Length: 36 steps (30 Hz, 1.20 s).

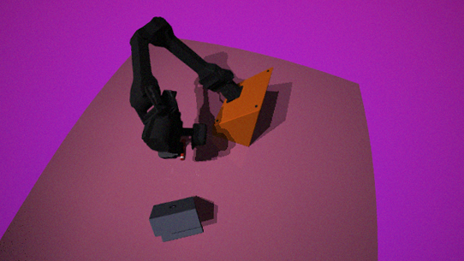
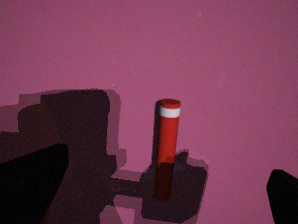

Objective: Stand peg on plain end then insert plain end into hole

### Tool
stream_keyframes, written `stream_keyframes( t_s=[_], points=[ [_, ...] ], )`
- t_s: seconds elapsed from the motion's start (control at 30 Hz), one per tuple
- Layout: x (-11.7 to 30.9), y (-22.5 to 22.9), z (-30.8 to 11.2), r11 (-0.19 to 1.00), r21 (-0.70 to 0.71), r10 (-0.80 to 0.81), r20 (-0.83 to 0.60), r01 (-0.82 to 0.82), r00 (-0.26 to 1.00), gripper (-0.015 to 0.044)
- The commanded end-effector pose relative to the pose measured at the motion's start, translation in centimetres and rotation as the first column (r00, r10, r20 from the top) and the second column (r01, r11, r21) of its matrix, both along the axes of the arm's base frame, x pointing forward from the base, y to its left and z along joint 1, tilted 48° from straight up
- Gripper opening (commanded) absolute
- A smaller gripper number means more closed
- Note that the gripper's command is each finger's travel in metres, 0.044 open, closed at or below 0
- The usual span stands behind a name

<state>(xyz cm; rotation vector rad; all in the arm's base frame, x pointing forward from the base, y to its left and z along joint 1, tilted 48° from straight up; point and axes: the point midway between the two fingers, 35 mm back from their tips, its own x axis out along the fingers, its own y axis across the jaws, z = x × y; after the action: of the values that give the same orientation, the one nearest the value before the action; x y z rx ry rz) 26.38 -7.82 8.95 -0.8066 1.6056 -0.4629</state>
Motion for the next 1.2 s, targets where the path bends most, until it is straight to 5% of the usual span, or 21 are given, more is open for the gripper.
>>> stream_keyframes(
  t_s=[0.0,1.17],
  points=[
    [-0.4,0.4,0.0,0.999,-0.027,0.024,-0.04,-0.025,0.999,0.044],
    [-0.4,-3.3,-3.4,0.999,-0.024,0.025,-0.039,-0.026,0.999,0.044]
  ],
)
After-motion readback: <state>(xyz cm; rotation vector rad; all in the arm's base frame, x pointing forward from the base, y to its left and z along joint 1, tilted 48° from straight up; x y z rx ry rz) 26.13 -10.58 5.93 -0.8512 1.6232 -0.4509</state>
